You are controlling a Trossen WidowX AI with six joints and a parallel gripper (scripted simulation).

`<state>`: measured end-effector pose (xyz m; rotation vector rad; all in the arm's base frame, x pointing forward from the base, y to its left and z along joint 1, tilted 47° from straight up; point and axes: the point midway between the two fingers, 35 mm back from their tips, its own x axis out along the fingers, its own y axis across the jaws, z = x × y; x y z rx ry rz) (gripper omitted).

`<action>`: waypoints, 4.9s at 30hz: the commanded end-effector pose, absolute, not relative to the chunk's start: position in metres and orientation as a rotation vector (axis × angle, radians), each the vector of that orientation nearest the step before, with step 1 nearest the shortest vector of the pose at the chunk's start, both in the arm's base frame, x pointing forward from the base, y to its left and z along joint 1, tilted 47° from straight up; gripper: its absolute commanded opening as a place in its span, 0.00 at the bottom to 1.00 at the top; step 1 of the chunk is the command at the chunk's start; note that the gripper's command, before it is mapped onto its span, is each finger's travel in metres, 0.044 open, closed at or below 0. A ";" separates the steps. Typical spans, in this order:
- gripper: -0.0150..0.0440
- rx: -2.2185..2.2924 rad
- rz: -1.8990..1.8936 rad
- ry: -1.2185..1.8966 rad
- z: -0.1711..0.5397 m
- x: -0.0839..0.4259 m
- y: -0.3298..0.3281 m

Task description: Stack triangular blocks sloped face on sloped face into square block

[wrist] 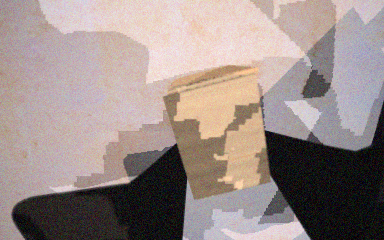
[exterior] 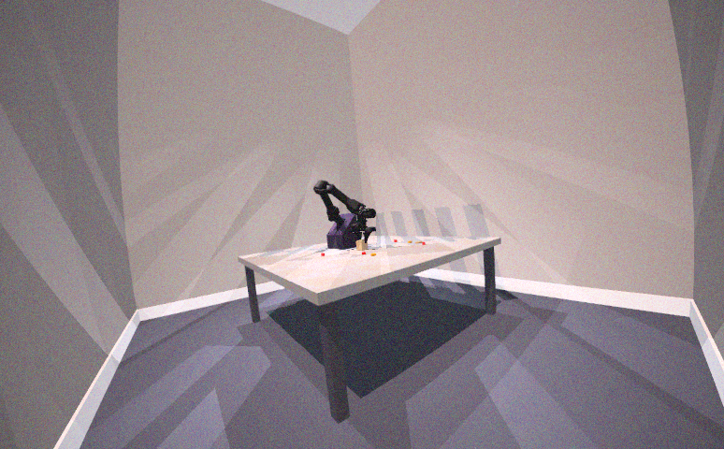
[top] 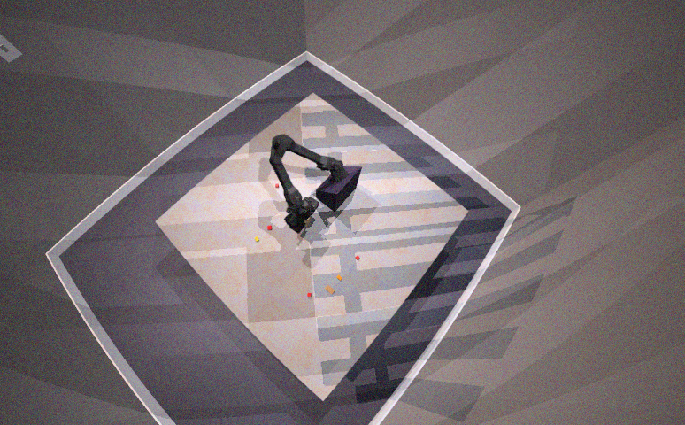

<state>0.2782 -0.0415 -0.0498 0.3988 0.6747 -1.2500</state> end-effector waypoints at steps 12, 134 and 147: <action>0.25 0.381 -1.251 0.681 -0.051 0.276 -0.043; 1.00 0.379 -1.248 0.696 0.015 0.261 0.033; 1.00 0.379 -1.248 0.696 0.015 0.261 0.033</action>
